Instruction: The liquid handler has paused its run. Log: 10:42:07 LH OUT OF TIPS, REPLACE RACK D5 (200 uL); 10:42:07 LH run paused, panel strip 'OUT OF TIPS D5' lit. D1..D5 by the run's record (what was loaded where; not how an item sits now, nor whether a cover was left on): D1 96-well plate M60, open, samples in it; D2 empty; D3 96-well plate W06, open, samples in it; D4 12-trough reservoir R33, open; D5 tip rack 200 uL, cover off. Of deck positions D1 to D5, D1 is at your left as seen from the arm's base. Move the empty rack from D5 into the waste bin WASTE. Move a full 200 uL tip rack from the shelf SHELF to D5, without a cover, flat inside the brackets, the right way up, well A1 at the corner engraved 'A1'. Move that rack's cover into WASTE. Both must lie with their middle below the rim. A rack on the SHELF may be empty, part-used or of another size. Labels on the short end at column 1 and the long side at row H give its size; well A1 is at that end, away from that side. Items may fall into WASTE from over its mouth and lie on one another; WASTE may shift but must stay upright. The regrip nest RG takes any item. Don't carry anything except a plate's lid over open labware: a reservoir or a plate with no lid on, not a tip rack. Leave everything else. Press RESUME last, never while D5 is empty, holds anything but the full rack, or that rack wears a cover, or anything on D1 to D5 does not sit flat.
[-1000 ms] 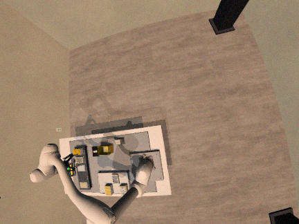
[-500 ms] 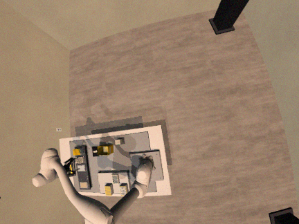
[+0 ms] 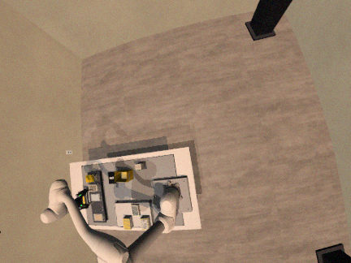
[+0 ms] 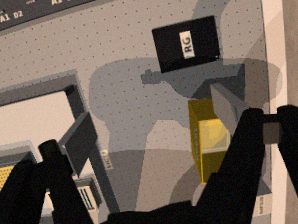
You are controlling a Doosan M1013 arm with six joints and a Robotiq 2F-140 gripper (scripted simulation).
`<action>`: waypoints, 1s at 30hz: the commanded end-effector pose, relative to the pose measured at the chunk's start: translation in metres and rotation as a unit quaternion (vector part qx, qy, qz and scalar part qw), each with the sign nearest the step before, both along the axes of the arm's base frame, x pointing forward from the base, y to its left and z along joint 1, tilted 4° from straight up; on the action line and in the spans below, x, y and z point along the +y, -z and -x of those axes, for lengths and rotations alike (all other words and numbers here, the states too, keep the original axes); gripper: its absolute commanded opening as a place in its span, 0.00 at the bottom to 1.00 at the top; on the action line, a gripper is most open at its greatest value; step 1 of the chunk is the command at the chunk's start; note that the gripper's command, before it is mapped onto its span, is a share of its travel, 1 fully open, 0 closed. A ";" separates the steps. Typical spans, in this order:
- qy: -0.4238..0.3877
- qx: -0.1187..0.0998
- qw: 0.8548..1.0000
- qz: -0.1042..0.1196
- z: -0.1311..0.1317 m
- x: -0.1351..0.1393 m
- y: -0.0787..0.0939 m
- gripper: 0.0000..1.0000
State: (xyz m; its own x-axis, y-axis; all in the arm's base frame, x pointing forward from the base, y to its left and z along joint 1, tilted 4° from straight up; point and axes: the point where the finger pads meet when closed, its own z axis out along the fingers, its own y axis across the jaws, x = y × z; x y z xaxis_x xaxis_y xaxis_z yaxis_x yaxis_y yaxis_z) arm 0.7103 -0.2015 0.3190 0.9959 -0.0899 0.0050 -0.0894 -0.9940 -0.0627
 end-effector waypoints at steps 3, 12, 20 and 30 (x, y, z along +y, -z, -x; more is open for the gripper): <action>0.000 0.000 1.000 0.000 -0.014 0.017 0.010 0.77; 0.000 0.000 1.000 0.000 -0.041 0.047 0.029 0.77; 0.000 0.000 1.000 0.000 -0.059 0.068 0.041 0.77; 0.000 0.000 1.000 0.000 -0.088 0.102 0.062 0.77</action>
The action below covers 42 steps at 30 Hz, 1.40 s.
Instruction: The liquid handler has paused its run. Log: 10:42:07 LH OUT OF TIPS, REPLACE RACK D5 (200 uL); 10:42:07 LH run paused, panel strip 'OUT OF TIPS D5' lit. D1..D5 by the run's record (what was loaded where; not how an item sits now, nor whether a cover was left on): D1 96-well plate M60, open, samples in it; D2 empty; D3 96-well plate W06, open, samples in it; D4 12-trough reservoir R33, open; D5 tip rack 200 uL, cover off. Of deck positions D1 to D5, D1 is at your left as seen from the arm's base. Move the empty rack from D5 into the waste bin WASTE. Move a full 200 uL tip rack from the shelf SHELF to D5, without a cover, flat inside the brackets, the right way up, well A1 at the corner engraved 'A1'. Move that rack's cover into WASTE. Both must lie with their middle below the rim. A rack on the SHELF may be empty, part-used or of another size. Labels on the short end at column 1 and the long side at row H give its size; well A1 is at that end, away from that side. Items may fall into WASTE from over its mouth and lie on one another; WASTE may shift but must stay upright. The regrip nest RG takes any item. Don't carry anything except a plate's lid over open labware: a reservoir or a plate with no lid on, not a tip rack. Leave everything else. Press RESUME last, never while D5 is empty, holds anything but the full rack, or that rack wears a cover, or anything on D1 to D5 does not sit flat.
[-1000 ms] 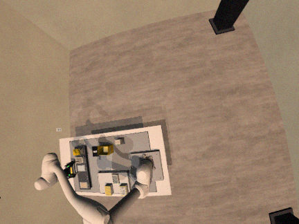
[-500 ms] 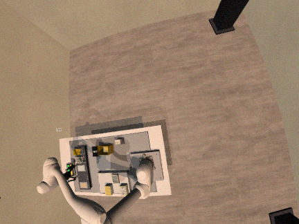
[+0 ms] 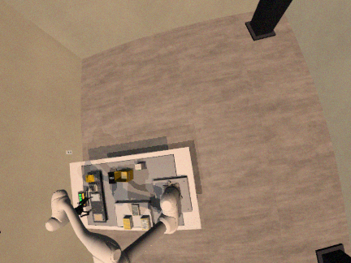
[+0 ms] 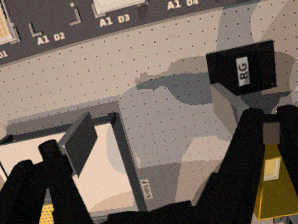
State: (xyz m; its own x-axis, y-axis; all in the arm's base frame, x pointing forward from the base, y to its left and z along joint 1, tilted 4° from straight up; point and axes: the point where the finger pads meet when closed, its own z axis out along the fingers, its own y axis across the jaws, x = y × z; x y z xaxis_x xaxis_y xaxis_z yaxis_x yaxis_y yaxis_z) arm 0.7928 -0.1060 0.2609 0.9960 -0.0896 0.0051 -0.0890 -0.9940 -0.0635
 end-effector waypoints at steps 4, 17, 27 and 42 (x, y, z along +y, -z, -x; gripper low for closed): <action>0.000 0.000 1.000 0.000 -0.012 0.014 0.008 0.77; -0.070 -0.004 0.998 0.001 0.000 0.053 0.014 0.77; -0.149 -0.009 0.989 0.002 0.025 0.084 0.012 0.77; -0.276 -0.017 0.961 0.003 0.065 0.135 0.009 0.77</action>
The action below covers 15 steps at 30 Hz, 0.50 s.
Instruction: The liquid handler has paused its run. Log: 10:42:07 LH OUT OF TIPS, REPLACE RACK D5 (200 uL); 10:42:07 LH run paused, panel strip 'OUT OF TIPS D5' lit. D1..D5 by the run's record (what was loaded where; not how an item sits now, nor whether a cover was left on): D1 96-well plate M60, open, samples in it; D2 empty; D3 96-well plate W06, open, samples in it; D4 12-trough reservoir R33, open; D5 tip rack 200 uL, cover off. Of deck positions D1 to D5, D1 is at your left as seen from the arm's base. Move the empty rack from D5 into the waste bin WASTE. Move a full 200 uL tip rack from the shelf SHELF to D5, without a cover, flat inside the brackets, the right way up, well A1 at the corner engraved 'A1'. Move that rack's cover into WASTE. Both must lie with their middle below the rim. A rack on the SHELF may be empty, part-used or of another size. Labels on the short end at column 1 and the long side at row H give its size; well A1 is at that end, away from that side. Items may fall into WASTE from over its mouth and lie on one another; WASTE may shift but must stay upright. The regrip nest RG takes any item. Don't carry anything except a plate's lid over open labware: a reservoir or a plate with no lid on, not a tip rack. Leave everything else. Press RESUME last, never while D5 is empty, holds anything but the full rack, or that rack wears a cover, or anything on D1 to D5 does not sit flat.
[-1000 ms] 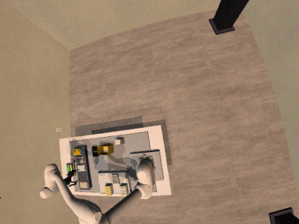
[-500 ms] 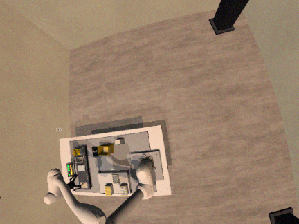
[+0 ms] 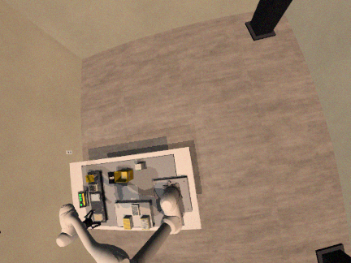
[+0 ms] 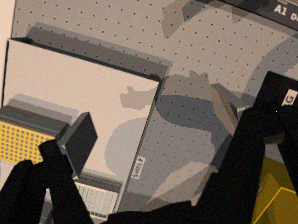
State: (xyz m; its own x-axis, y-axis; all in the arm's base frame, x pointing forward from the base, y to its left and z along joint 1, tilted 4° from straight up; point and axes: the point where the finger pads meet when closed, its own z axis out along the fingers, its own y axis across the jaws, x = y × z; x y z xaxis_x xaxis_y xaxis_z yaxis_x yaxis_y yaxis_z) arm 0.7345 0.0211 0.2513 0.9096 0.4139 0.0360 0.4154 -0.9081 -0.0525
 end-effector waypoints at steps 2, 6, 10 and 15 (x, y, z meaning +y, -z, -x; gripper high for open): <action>-0.041 -0.003 0.999 0.000 0.013 0.016 -0.001 0.77; -0.081 -0.005 0.997 0.001 0.025 0.032 -0.002 0.77; -0.111 -0.007 0.994 0.001 0.034 0.043 -0.002 0.77; -0.150 -0.009 0.989 0.002 0.047 0.059 -0.003 0.77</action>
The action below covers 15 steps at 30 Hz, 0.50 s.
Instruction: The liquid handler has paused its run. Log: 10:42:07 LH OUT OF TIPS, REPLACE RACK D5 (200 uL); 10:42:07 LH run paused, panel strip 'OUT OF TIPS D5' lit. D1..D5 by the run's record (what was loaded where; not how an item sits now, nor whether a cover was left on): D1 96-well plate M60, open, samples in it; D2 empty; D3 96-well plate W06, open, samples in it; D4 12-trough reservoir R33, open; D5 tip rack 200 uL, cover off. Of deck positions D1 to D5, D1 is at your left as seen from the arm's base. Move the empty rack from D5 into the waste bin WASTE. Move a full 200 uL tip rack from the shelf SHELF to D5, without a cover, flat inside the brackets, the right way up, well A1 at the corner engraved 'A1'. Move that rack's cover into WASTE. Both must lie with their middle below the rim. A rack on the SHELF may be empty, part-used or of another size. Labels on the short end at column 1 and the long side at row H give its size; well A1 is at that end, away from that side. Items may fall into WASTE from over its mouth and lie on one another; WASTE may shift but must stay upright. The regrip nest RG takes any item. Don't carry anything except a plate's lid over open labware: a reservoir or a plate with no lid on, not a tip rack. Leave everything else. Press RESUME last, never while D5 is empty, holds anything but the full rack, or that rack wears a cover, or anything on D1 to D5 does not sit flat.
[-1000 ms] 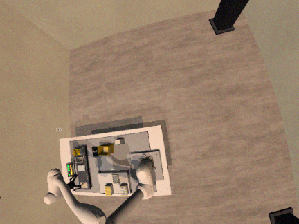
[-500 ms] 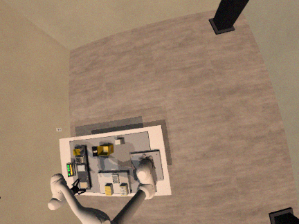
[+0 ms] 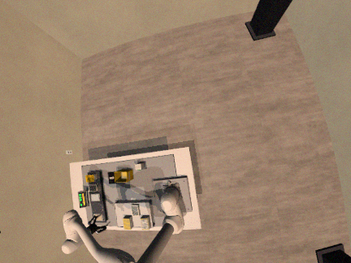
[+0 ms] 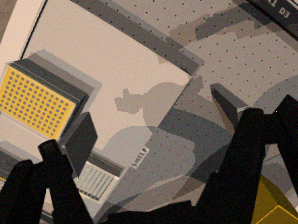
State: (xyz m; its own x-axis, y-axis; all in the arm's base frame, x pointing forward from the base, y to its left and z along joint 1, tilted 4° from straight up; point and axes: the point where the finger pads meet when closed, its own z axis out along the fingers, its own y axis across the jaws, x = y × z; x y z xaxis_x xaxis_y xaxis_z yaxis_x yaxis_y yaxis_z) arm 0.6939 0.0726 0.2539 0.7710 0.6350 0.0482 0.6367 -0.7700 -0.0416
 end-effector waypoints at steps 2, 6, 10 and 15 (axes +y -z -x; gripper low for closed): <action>-0.040 -0.003 0.999 0.000 0.012 0.015 -0.001 0.77; -0.080 -0.005 0.997 0.001 0.025 0.031 -0.002 0.77; -0.120 -0.008 0.993 0.001 0.037 0.047 -0.003 0.77; -0.149 -0.010 0.989 0.002 0.046 0.059 -0.003 0.77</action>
State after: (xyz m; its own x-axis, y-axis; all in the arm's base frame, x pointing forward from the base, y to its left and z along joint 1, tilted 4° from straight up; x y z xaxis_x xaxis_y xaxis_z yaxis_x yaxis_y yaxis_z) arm 0.6530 0.1242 0.2565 0.5758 0.8156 0.0572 0.8175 -0.5753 -0.0270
